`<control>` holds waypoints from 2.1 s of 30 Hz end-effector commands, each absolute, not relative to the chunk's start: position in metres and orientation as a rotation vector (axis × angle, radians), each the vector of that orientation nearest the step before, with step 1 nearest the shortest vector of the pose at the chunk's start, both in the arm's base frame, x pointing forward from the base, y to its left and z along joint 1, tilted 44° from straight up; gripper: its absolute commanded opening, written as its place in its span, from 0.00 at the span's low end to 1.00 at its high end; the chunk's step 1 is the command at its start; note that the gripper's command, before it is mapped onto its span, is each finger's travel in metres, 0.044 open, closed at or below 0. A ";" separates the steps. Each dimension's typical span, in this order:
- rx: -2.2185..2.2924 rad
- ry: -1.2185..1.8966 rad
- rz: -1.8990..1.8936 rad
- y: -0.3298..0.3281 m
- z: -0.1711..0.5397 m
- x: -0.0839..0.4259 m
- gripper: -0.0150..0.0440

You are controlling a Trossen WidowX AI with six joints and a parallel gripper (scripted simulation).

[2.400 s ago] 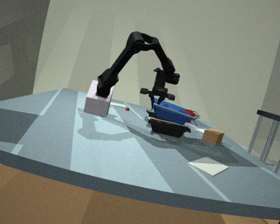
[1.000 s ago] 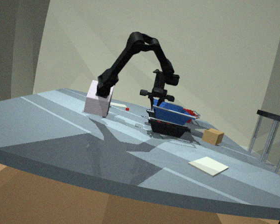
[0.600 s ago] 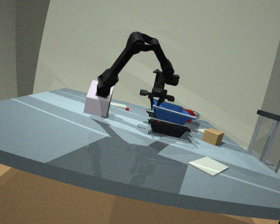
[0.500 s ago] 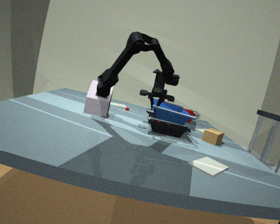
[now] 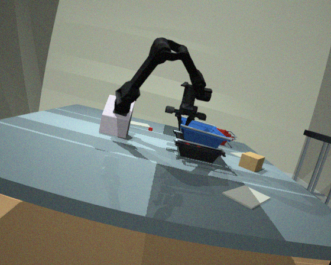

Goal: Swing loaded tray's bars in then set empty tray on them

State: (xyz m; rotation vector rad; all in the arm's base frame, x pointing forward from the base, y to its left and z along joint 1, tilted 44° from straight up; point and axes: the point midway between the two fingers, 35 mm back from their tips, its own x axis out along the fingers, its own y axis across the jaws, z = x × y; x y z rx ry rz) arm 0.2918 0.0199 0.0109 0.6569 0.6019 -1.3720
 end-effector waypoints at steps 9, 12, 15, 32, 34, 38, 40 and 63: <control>0.644 0.614 -1.396 0.014 0.008 0.287 0.25; 0.644 0.614 -1.396 0.014 0.008 0.287 0.25; 0.654 0.605 -1.377 0.018 0.010 0.291 0.25; 0.644 0.614 -1.396 0.014 0.008 0.287 0.48; 0.644 0.614 -1.396 0.014 0.008 0.287 0.53; 0.644 0.614 -1.396 0.014 0.008 0.287 0.63; 0.644 0.614 -1.396 0.014 0.008 0.287 0.68; 0.650 0.610 -1.392 0.021 0.015 0.289 1.00</control>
